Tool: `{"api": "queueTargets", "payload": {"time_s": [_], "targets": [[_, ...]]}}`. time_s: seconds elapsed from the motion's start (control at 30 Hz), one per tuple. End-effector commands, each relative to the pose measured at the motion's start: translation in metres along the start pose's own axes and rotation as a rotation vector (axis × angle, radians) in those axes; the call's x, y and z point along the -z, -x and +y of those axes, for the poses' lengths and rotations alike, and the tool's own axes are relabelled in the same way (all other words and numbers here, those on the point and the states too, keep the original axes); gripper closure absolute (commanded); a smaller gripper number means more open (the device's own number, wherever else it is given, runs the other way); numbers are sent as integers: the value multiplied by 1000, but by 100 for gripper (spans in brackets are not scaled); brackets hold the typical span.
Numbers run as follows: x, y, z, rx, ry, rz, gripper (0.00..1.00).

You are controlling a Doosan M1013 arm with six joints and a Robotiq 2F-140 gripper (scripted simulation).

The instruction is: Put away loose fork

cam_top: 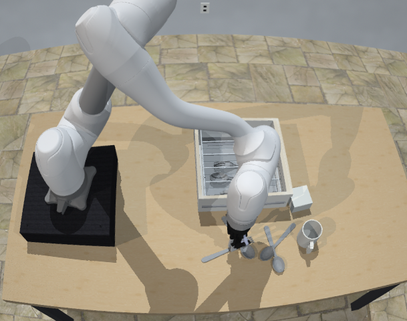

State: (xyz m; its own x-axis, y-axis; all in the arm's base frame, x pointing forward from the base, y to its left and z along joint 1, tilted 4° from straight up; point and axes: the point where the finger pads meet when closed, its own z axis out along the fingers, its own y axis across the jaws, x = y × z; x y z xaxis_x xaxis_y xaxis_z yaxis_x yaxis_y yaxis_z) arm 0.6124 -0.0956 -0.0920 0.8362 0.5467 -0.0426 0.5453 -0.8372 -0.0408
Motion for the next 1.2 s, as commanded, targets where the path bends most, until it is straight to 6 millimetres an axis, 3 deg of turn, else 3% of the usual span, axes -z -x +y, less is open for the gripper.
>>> {"api": "queueTargets", "payload": {"time_s": [0.0,0.33,0.83,0.9,1.17], "targets": [[4,1,-4,4,-3,-3,99],[27,0,-4,4,-3,-3,99],[103,0,-3,4,-3,-3,99],[103,0,-3,4,-3,-3,99],[142,0,-3,4,-3,-3,99]]}}
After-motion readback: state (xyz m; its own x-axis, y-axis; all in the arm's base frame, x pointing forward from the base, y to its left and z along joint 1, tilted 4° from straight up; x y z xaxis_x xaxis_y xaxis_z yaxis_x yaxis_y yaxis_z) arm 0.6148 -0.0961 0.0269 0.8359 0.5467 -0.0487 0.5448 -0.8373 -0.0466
